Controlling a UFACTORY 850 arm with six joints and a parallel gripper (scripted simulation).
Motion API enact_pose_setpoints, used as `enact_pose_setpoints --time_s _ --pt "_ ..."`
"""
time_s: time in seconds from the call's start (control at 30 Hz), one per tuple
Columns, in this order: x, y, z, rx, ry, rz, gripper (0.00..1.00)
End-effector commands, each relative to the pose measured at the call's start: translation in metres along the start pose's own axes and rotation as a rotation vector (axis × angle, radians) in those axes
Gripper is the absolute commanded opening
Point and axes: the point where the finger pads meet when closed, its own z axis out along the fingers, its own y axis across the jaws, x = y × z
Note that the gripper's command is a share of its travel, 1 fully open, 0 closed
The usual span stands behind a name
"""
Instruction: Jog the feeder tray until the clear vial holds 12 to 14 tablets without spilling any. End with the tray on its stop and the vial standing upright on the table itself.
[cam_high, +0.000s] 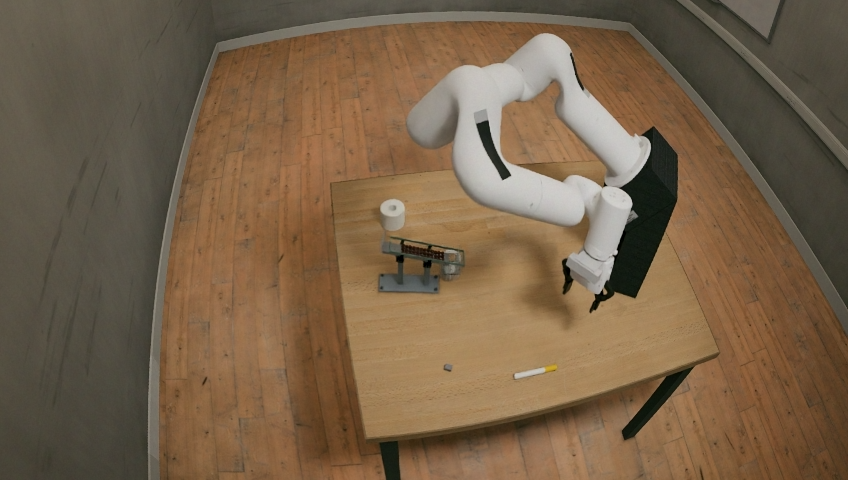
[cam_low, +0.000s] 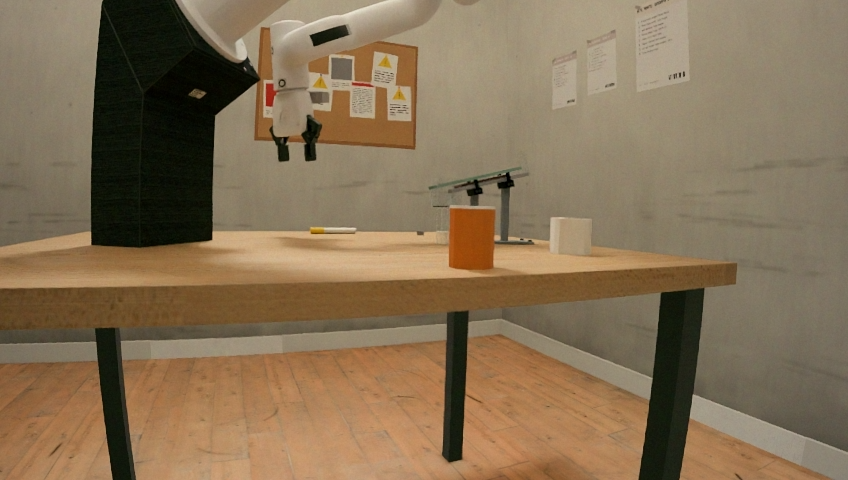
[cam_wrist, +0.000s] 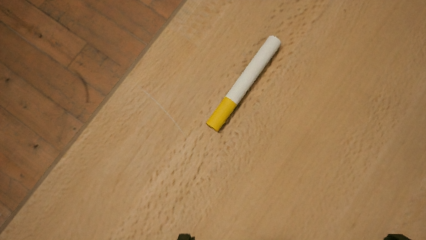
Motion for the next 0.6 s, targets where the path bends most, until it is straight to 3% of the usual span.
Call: enact_pose_setpoints --time_s 0.0,0.53,0.57 --pt "0.0003 -0.0002 -0.0002 0.000 0.001 0.000 1.00" --pt "0.0003 -0.0002 -0.0002 0.000 0.001 0.000 1.00" --pt "0.0003 -0.0001 -0.0002 0.000 0.001 0.000 0.00"
